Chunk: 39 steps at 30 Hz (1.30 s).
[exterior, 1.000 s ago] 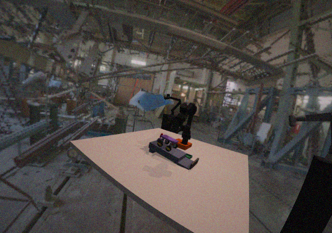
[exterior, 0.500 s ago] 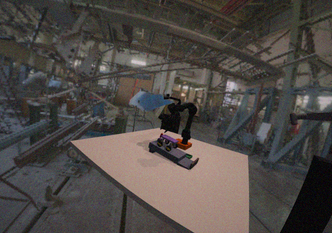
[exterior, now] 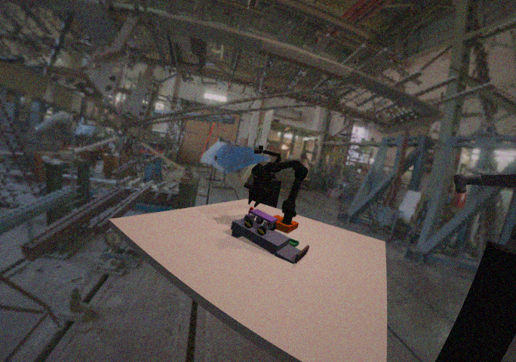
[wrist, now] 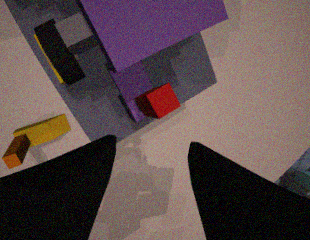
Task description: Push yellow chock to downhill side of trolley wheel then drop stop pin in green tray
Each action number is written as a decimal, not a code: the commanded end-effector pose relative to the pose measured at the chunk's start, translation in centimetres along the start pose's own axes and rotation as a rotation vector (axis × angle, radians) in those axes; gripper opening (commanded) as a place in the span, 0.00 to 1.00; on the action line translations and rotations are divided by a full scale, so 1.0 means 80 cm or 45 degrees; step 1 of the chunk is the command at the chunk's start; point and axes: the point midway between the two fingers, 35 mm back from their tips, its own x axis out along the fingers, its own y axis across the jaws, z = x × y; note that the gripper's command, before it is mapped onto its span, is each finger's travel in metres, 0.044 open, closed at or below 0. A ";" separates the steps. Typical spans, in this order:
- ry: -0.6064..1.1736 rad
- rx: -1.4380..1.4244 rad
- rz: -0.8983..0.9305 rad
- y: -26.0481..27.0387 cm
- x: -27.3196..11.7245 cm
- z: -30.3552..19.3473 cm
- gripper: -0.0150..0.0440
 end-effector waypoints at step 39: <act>-0.037 -0.377 0.512 0.149 0.070 -0.079 0.58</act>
